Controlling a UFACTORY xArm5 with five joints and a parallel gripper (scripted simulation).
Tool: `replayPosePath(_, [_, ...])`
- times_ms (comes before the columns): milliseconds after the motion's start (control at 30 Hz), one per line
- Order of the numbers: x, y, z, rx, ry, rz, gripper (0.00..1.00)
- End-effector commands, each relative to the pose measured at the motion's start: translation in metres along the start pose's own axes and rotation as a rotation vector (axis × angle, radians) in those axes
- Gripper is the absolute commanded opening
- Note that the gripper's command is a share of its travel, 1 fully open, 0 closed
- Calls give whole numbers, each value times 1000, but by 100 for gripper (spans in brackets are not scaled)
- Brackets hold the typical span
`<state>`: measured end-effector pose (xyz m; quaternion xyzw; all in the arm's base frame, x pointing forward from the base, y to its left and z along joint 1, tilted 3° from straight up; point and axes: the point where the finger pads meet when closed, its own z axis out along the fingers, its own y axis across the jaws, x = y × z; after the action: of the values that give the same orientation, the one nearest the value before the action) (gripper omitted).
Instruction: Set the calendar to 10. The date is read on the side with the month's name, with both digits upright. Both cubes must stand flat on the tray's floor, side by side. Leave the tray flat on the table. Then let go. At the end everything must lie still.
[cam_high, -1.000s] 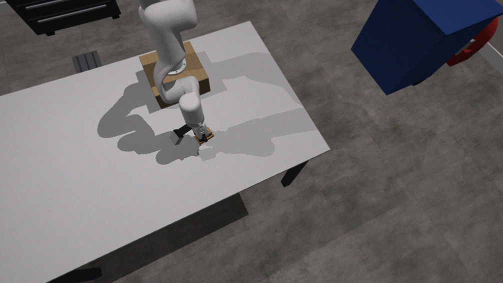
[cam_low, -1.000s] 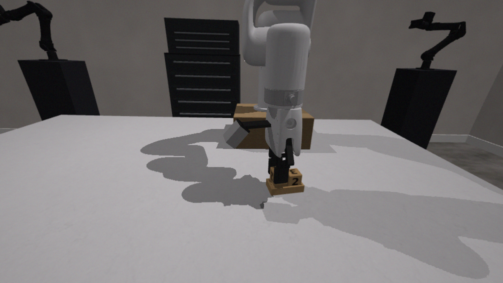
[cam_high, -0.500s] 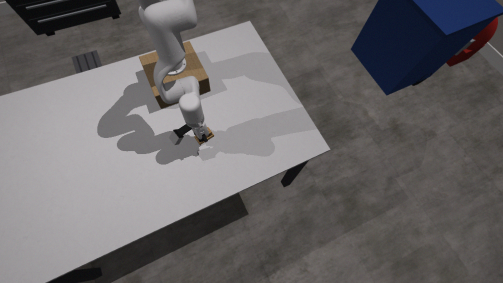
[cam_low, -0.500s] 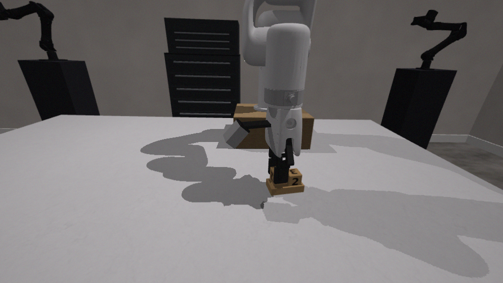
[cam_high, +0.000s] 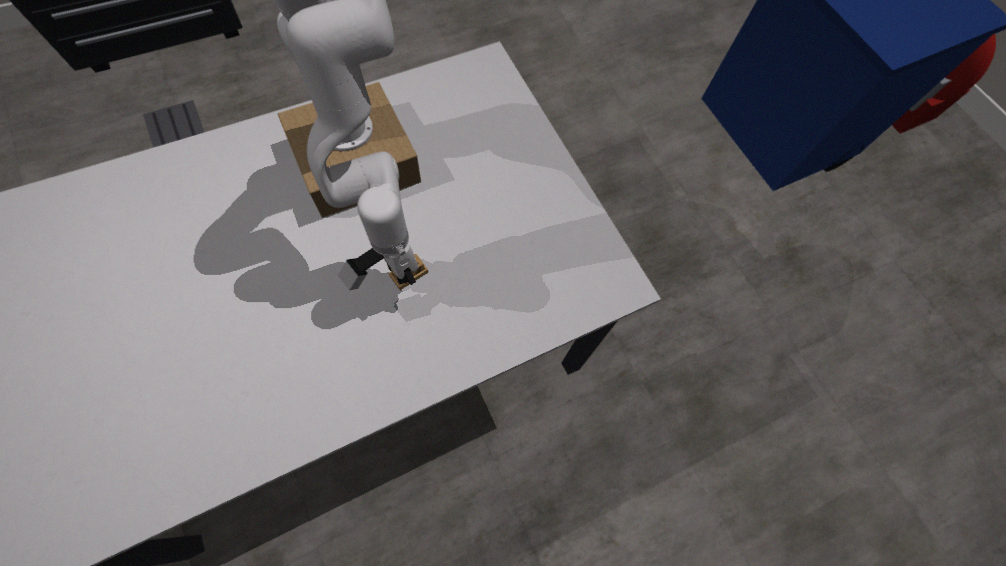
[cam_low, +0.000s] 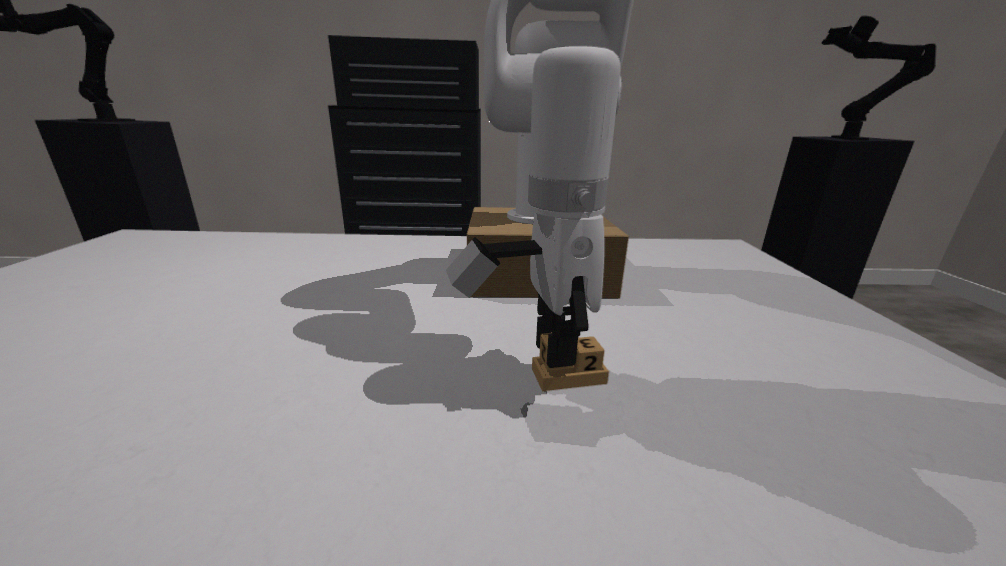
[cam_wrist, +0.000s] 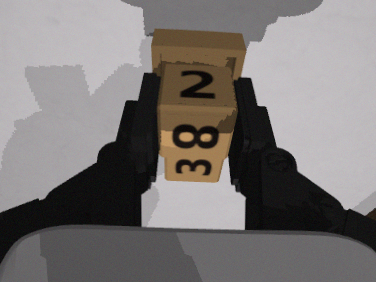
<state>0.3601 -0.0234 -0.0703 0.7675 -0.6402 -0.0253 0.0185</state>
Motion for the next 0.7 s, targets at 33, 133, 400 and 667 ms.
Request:
replayPosePath(33, [0, -1, -1, 3, 1, 0, 29])
replayPosePath(133, [0, -1, -1, 3, 1, 0, 29])
replayPosePath(400, [0, -1, 0, 3, 1, 0, 29])
replayPosePath(667, [0, -1, 2, 3, 1, 0, 29])
